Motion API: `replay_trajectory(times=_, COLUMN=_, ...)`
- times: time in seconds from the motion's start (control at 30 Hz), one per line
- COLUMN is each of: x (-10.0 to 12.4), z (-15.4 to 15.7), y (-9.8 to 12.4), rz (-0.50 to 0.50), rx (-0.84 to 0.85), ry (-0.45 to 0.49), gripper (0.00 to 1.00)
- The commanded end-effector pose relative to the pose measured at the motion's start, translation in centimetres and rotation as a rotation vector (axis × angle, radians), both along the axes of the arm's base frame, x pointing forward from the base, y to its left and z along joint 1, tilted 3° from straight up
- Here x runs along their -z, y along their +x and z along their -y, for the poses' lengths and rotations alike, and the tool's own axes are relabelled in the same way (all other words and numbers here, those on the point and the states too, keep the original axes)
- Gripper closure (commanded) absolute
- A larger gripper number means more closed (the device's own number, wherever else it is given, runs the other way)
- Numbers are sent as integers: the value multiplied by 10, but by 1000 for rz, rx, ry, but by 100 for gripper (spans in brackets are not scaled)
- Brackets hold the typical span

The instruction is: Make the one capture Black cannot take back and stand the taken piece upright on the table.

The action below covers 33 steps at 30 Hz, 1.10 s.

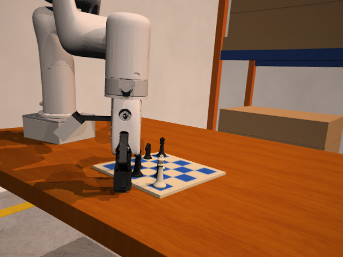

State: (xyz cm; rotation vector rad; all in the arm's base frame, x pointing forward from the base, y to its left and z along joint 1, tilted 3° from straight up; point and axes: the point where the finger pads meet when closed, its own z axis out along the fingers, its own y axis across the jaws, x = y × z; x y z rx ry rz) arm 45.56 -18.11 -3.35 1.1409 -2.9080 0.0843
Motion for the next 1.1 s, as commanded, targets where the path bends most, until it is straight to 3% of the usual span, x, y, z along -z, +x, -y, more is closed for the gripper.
replay_trajectory(times=0.0, x=-2, z=1, y=2, rz=4, rx=0, ry=-1, gripper=100)
replay_trajectory(times=0.37, x=-2, z=1, y=2, rz=4, rx=0, ry=-1, gripper=100)
replay_trajectory(times=0.4, x=-2, z=1, y=2, rz=4, rx=0, ry=-1, gripper=93)
replay_trajectory(times=0.47, x=-2, z=1, y=2, rz=4, rx=0, ry=-1, gripper=93)
replay_trajectory(times=0.5, x=-2, z=1, y=2, rz=4, rx=0, ry=-1, gripper=86)
replay_trajectory(times=0.57, x=-2, z=1, y=2, rz=4, rx=0, ry=-1, gripper=86)
replay_trajectory(times=0.6, x=-2, z=1, y=2, rz=4, rx=0, ry=-1, gripper=79)
replay_trajectory(times=0.67, x=-2, z=1, y=2, rz=4, rx=0, ry=-1, gripper=79)
replay_trajectory(times=0.7, x=-2, z=1, y=2, rz=4, rx=0, ry=-1, gripper=73)
replay_trajectory(times=0.77, x=-2, z=1, y=2, rz=4, rx=0, ry=-1, gripper=73)
replay_trajectory(times=0.8, x=-2, z=1, y=2, rz=4, rx=0, ry=-1, gripper=66)
replay_trajectory(times=1.07, x=-2, z=1, y=2, rz=4, rx=0, ry=-1, gripper=66)
